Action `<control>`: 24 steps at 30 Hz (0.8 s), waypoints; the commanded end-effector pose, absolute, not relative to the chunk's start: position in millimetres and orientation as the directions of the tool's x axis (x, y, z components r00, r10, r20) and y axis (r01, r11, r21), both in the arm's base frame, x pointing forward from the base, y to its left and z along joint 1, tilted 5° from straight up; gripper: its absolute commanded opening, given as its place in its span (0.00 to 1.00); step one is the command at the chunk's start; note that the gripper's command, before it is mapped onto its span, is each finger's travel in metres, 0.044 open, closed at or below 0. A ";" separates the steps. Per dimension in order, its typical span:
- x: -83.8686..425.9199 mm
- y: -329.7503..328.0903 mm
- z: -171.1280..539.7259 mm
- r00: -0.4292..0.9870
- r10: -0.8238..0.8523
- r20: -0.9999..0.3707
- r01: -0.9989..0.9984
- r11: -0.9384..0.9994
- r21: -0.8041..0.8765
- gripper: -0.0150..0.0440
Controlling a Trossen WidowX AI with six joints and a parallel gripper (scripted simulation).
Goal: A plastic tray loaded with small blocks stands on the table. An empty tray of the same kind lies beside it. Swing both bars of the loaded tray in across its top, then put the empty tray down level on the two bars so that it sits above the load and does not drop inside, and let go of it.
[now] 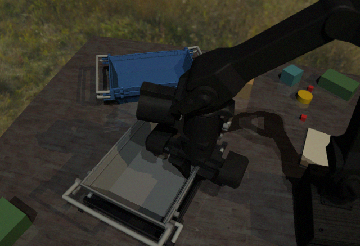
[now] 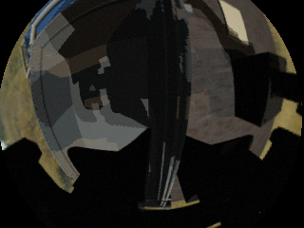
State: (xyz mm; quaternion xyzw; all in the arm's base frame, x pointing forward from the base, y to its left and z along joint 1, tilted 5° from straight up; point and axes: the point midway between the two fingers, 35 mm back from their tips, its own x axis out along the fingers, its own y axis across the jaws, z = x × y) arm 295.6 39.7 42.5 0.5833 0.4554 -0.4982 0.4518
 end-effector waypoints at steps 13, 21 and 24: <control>291.5 40.2 35.8 0.062 0.084 -0.995 0.983 -0.175 0.046 0.50; 291.5 40.2 35.8 0.062 0.084 -0.995 0.983 -0.175 0.046 0.70; 291.5 40.2 35.8 0.062 0.084 -0.995 0.983 -0.175 0.046 0.78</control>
